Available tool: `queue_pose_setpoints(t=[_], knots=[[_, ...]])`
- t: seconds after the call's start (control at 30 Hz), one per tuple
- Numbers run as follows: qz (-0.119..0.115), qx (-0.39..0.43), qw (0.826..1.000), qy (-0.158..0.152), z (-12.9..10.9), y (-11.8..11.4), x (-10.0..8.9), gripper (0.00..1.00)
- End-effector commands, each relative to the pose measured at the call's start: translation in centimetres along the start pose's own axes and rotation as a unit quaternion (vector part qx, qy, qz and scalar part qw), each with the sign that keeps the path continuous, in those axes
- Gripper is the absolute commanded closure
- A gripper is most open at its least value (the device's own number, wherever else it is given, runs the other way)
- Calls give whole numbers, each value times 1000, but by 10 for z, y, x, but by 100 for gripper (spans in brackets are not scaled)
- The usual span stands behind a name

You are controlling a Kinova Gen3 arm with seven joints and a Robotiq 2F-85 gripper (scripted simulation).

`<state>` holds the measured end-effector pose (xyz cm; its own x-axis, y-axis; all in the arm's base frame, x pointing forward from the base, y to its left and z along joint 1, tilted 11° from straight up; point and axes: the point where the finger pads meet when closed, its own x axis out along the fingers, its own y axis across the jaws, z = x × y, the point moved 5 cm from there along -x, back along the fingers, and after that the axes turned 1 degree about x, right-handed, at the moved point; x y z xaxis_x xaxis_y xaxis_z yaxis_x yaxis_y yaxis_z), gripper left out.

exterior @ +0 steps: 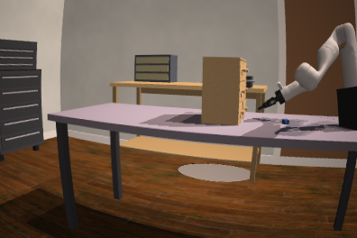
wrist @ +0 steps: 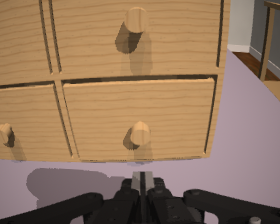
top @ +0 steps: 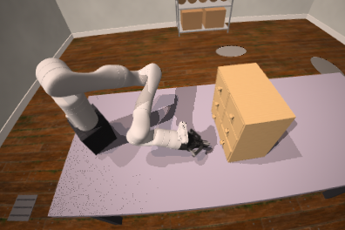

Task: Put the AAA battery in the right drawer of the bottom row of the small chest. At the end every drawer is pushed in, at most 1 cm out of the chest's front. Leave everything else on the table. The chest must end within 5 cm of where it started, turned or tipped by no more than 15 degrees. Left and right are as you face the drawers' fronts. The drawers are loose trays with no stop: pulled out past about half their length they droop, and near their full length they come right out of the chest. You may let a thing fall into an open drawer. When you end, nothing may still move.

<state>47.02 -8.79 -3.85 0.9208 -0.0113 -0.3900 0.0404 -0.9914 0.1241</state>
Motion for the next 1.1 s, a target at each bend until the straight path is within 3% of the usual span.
queue_pose_setpoints(t=[0.0, 1.07], knots=[[0, 0, 1000, 1, -1, 0, 0, 100], [0, 0, 1000, 1, -3, -15, -5, 100]])
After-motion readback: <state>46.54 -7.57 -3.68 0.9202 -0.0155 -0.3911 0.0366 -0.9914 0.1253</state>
